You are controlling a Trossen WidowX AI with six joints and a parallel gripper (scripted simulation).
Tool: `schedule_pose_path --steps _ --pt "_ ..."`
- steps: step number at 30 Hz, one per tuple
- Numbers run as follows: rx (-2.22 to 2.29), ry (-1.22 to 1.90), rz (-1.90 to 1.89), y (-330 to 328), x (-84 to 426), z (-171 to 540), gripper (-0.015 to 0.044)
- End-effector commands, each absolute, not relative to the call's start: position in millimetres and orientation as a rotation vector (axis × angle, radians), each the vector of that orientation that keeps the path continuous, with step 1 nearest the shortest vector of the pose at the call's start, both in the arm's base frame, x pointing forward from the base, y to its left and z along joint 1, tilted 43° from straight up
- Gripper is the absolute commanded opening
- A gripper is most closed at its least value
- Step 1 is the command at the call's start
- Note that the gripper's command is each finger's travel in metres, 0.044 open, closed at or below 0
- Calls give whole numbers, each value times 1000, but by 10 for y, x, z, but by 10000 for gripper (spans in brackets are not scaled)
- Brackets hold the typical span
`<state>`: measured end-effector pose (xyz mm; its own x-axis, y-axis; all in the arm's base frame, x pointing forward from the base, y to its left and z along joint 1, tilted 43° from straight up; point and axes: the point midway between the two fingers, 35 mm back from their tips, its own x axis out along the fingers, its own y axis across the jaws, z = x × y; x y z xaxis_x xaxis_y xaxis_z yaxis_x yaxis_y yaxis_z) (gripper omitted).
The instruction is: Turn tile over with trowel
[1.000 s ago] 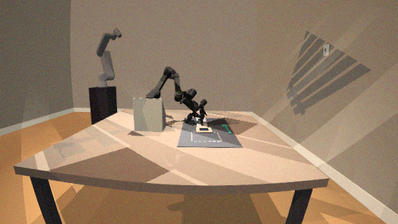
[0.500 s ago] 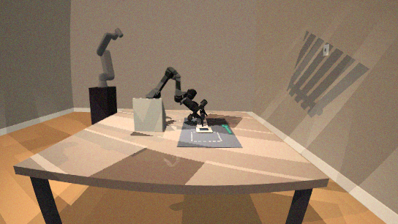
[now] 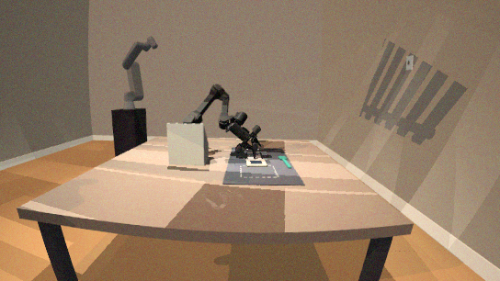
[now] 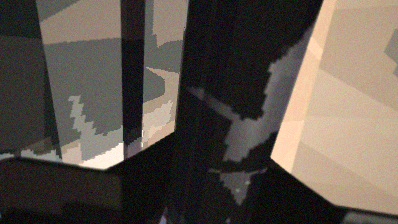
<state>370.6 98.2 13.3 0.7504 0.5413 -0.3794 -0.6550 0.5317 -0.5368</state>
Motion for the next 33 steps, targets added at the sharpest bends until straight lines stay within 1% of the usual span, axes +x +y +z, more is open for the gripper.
schedule_pose_path --steps 1,14,22,33 --pt "-713 191 705 886 3711 51 0" --pt "-789 216 695 804 3714 124 0" --pt "-816 225 691 535 3725 227 0" --pt "-818 225 691 188 3750 160 0"
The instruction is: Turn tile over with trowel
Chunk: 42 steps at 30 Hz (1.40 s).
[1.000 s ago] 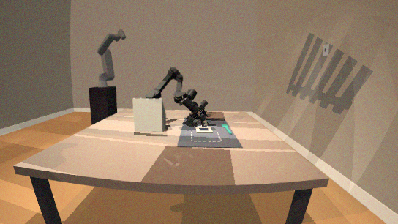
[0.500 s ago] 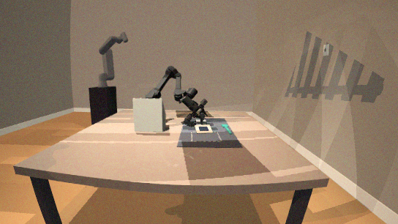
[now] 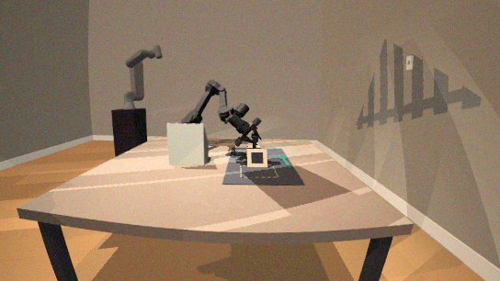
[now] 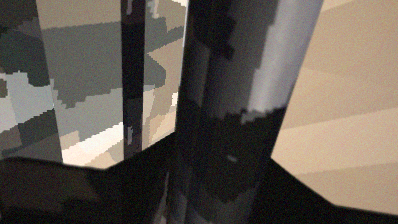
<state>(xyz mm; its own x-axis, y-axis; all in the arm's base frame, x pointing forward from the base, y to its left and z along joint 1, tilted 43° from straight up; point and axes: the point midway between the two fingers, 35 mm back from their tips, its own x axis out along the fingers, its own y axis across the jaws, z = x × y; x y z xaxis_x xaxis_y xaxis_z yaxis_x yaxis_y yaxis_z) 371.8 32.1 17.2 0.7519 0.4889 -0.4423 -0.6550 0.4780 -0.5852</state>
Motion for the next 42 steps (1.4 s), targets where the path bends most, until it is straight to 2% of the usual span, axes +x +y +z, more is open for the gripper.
schedule_pose_path --steps 1,19,42 --pt "-818 225 691 159 3752 146 0" --pt "-820 225 691 -117 3781 -139 0" --pt "-818 225 691 125 3725 482 0"
